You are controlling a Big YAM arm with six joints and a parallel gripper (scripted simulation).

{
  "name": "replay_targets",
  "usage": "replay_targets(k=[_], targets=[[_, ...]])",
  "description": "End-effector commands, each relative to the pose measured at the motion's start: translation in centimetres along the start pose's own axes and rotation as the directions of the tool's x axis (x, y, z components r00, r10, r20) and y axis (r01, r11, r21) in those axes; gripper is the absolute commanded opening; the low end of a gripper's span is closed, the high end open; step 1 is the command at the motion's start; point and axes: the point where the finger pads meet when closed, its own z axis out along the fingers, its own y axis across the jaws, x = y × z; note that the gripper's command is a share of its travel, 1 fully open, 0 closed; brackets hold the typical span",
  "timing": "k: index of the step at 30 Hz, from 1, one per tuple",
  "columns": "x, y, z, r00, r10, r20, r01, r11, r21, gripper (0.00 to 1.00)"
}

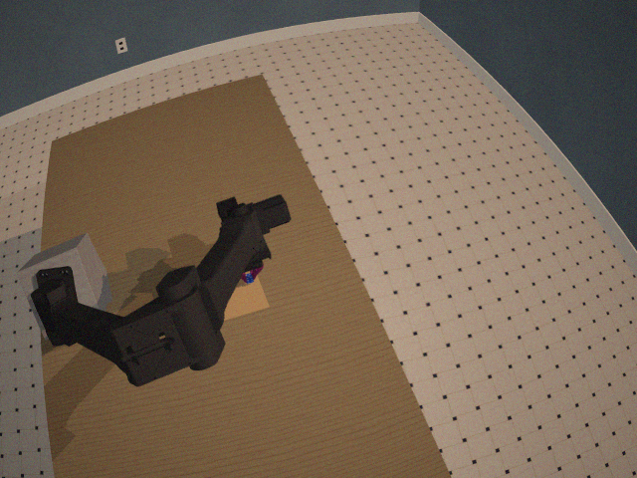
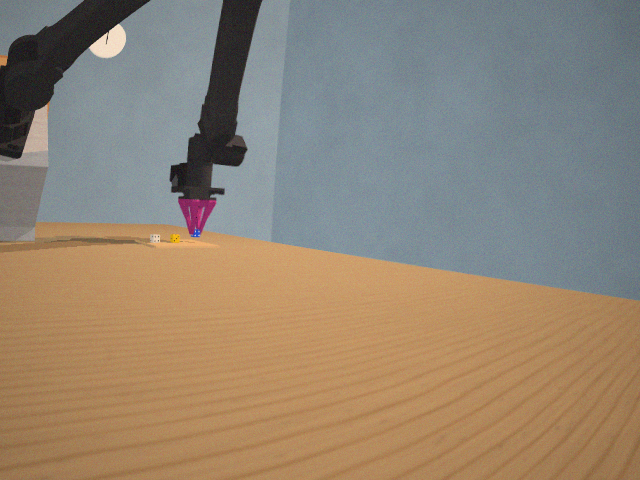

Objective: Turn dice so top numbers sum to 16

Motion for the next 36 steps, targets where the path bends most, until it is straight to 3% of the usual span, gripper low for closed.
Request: replay_targets(k=[1, 6, 36], targets=[[-0.38, 0.17, 1.15, 0.999, -0.037, -0.001, 0.037, 0.999, -0.005, 0.11], [-1.15, -0.05, 0.53, 0.998, -0.057, -0.001, 0.057, 0.998, 0.016, 0.11], [-0.87, 0.1, 0.9, 0.999, -0.051, -0.001, 0.051, 0.999, 0.005, 0.11]])
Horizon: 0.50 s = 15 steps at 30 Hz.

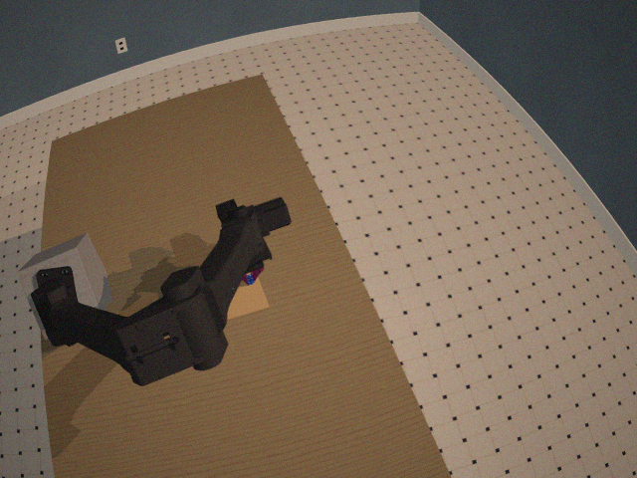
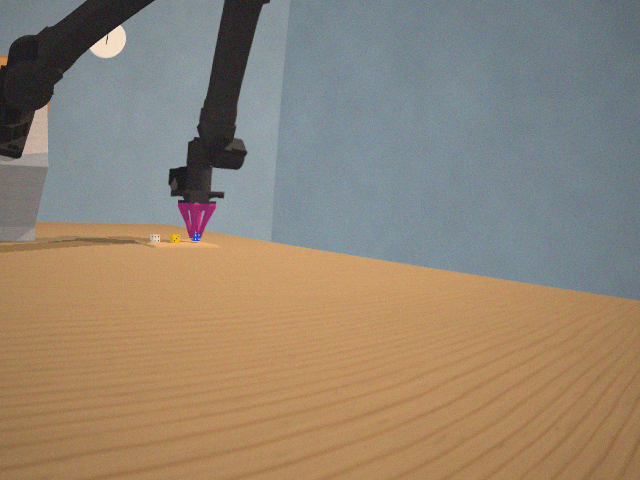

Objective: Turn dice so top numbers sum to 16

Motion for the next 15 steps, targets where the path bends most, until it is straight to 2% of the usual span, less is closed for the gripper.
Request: replay_targets(k=[1, 15], targets=[[-0.7, 0.22, 0.12, 1.0, -0.023, 0.0, 0.023, 1.0, 0.0, 0.11], [-0.63, 0.5, 0.26, 1.0, -0.029, 0.0, 0.029, 1.0, -0.003, 0.11]])
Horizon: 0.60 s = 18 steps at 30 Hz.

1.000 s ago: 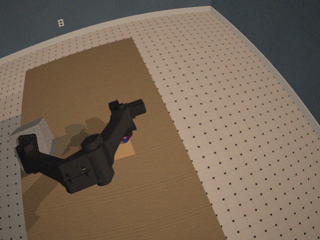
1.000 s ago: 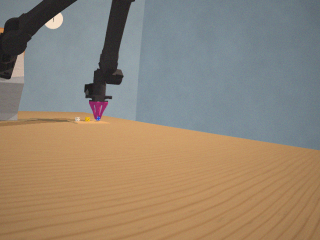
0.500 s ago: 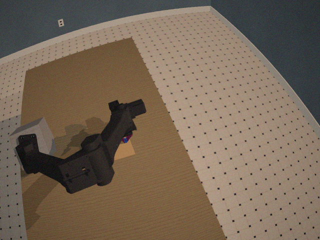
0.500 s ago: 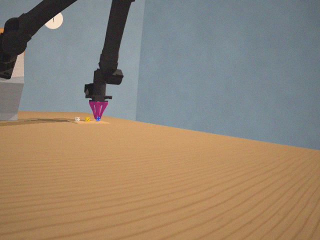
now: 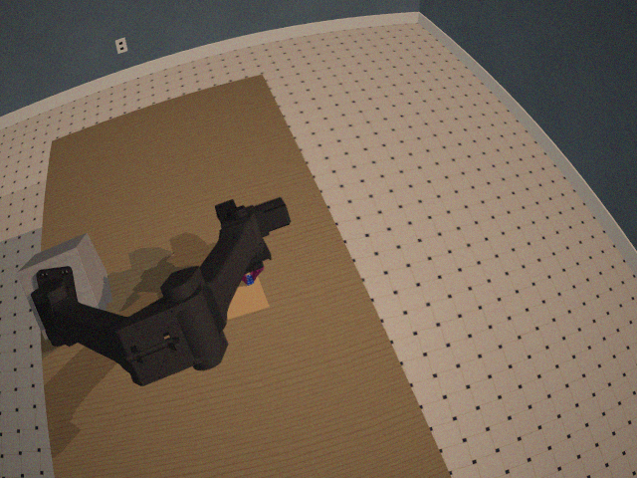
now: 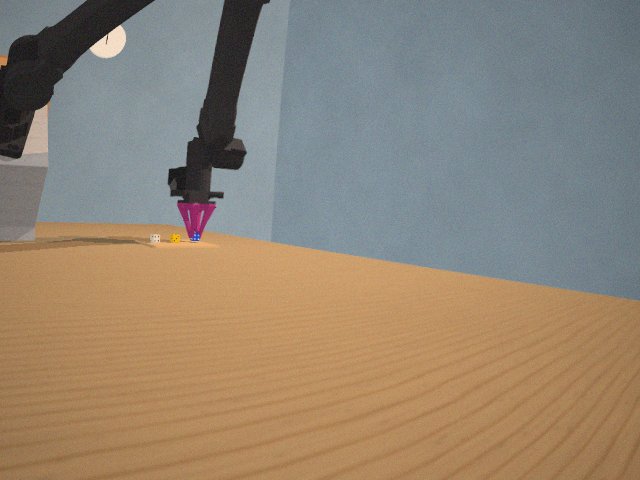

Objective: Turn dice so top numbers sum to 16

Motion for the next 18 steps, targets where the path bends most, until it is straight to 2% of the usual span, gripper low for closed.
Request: replay_targets(k=[1, 18], targets=[[-0.55, 0.26, 0.25, 1.0, -0.022, 0.0, 0.022, 1.0, -0.001, 0.11], [-0.35, 0.25, 0.36, 1.0, -0.02, 0.0, 0.02, 1.0, -0.003, 0.11]])
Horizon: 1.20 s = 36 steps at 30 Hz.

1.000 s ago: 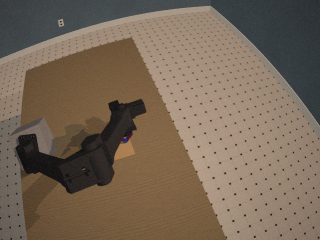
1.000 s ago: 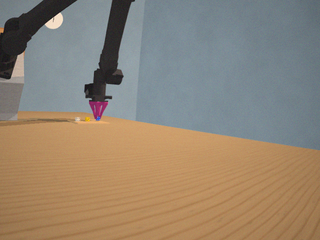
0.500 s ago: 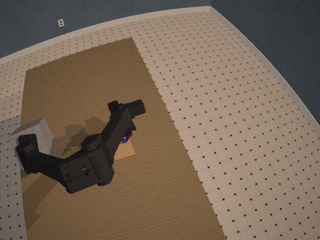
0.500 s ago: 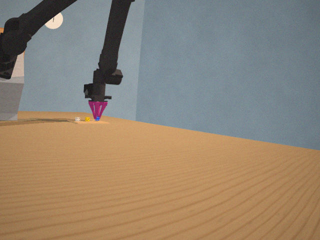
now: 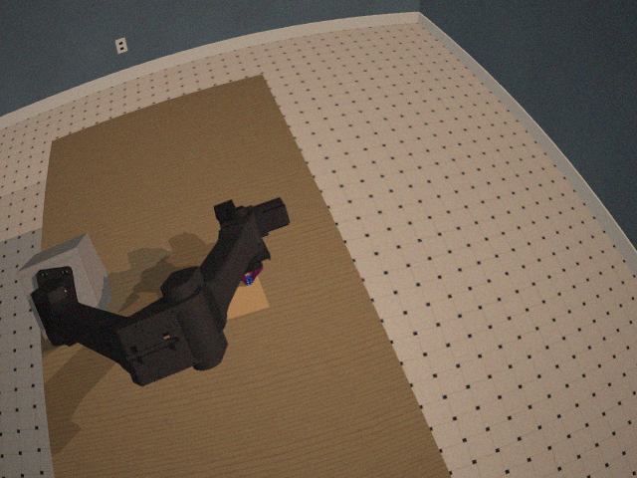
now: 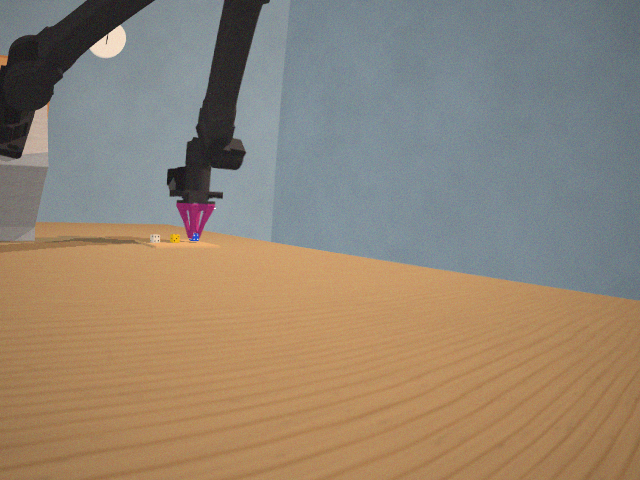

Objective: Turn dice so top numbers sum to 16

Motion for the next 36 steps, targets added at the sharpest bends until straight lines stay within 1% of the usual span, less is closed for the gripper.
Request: replay_targets(k=[1, 21, 36], targets=[[-0.3, 0.08, 0.33, 1.0, -0.009, 0.0, 0.009, 1.0, -0.002, 0.11], [0.12, -0.14, 0.38, 1.0, 0.002, 0.0, -0.002, 1.0, -0.004, 0.11], [0.46, -0.64, 0.07, 1.0, 0.013, 0.0, -0.013, 1.0, 0.004, 0.11]])
